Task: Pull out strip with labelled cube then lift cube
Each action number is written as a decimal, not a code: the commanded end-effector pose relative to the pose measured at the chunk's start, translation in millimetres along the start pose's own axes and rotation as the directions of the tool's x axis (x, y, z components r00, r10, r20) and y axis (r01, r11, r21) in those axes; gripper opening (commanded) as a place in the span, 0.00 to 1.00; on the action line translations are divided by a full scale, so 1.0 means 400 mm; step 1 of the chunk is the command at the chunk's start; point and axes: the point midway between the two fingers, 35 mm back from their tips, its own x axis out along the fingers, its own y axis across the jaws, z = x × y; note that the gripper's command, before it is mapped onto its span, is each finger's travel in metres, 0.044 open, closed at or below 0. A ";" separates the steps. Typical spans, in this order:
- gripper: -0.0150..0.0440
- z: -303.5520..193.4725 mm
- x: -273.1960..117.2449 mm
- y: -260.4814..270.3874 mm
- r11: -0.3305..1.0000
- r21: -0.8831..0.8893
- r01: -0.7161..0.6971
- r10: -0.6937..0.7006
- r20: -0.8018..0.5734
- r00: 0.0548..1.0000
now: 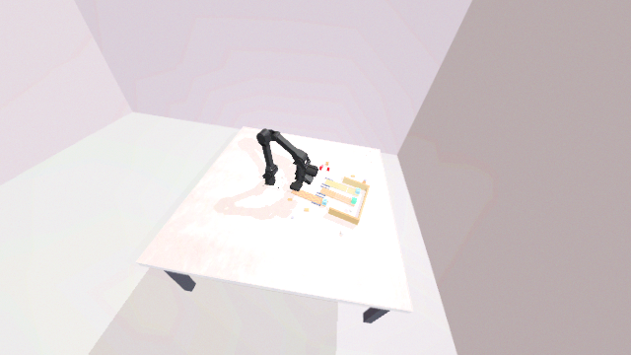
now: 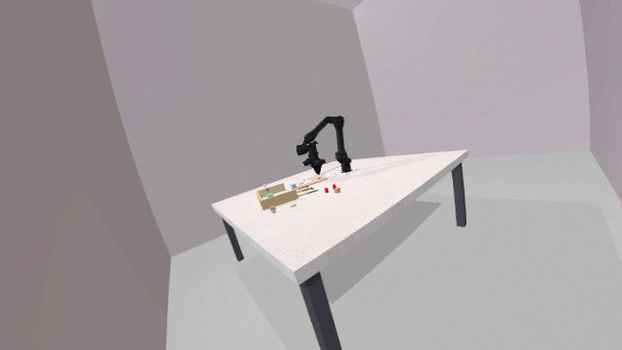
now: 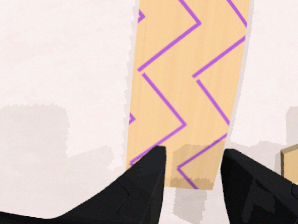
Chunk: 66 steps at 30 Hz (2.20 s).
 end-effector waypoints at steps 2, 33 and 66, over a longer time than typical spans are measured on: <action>0.65 0.047 -0.005 -0.004 1.000 -0.031 -0.005 0.004 -0.004 1.000; 1.00 0.328 -0.051 -0.033 1.000 -0.031 -0.003 0.004 0.004 1.000; 0.68 0.468 0.007 -0.042 1.000 -0.031 -0.003 0.003 0.008 1.000</action>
